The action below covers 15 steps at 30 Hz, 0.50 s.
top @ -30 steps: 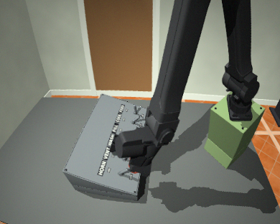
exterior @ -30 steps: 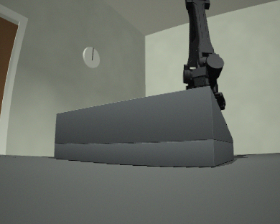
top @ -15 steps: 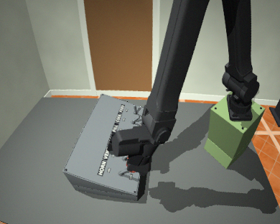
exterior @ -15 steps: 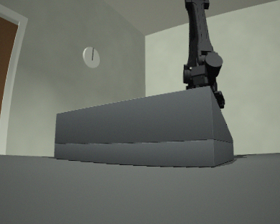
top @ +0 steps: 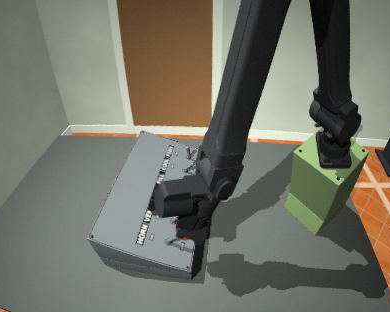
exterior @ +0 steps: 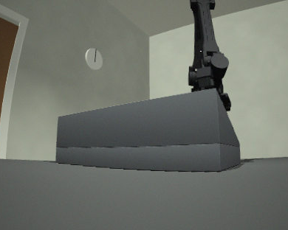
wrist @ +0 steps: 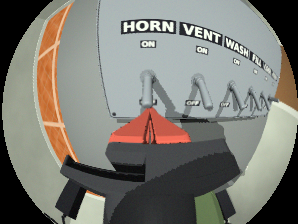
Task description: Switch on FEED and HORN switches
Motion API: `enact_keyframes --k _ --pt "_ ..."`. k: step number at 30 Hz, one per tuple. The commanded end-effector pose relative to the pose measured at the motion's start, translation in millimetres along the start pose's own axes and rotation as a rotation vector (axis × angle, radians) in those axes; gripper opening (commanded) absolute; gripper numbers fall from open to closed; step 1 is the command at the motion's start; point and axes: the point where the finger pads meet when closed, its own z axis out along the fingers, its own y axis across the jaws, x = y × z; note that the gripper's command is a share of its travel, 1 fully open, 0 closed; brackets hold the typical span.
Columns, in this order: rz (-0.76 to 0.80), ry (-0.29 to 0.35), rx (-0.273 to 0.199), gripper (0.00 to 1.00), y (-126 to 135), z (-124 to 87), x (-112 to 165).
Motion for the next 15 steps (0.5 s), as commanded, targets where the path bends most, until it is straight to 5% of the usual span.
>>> enact_keyframes --k 1,15 --pt "0.021 -0.078 -0.016 0.0 6.8 -8.6 -42.2" --pt "0.021 -0.08 -0.017 0.0 7.0 -8.6 -44.6"
